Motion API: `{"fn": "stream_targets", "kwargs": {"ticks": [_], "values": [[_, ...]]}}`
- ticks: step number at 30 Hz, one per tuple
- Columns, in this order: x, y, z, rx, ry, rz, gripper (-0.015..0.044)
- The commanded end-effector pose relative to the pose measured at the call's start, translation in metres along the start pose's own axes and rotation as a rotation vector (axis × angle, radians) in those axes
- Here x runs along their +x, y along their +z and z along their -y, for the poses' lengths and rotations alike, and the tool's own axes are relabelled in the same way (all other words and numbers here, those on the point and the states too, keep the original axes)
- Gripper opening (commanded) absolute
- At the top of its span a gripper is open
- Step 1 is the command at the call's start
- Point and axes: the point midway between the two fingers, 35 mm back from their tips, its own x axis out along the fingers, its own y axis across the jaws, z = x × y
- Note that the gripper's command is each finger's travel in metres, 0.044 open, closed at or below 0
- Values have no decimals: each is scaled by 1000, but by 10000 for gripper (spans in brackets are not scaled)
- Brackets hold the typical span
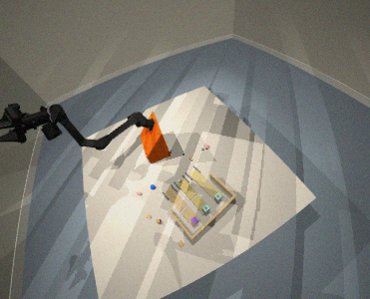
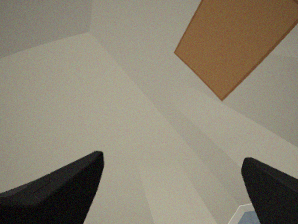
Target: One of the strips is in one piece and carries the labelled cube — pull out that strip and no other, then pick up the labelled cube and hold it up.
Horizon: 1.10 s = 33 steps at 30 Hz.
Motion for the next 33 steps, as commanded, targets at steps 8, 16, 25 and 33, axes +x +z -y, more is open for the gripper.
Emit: {"fn": "stream_targets", "kwargs": {"ticks": [8,16,25,33], "values": [[-50,76,-37,-22,26,184,400],[-112,129,-118,-86,127,353,400],[-173,126,-233,-194,307,438,400],[-211,67,-331,-300,491,400,400]]}}
